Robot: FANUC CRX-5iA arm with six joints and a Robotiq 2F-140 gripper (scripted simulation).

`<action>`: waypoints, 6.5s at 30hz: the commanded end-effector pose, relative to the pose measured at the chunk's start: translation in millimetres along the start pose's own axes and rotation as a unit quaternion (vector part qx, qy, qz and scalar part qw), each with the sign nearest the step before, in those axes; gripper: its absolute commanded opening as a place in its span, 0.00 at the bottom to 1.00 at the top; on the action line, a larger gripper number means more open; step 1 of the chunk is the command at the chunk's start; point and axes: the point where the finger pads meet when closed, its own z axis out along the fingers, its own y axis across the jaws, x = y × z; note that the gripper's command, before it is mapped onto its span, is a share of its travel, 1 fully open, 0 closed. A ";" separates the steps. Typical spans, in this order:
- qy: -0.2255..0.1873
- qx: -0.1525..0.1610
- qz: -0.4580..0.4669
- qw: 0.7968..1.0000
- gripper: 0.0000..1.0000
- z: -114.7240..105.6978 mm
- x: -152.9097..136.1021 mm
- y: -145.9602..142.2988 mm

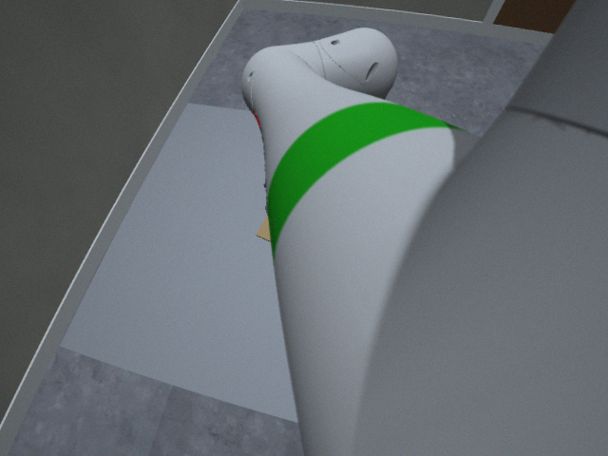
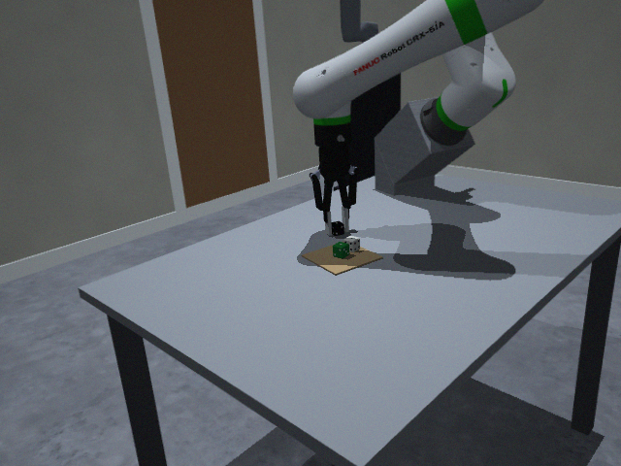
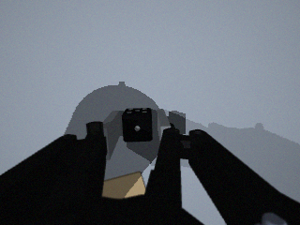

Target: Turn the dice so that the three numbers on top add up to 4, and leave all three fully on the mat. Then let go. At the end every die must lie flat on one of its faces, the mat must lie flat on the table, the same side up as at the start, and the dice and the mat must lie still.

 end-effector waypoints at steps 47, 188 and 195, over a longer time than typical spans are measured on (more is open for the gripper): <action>0.000 0.000 0.000 1.000 0.16 -0.2 0.1 -0.2; -0.511 0.062 0.103 0.851 0.16 -5.2 10.0 2.3; -0.511 0.062 0.103 0.851 0.16 -5.2 10.0 2.3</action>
